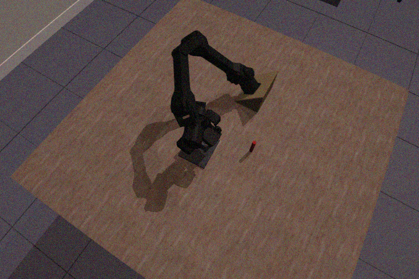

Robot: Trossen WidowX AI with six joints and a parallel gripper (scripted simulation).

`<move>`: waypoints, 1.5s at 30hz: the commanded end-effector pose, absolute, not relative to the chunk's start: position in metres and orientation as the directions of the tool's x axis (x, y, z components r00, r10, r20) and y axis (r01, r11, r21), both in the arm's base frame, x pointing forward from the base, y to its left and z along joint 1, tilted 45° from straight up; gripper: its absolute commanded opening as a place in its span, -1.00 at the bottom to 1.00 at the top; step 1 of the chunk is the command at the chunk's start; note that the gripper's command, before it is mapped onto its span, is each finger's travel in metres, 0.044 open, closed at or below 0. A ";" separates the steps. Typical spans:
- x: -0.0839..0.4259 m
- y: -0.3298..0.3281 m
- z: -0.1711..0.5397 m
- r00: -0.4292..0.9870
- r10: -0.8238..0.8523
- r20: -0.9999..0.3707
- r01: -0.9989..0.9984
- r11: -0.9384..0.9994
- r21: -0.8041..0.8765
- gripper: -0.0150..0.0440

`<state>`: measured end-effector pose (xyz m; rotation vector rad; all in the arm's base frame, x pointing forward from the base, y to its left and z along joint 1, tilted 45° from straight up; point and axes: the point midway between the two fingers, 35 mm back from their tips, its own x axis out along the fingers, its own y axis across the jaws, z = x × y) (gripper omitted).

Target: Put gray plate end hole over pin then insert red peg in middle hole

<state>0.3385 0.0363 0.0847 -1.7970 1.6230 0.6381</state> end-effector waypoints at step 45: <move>0.344 0.008 0.058 0.128 -0.690 -0.712 -0.990 -0.052 -0.128 -0.49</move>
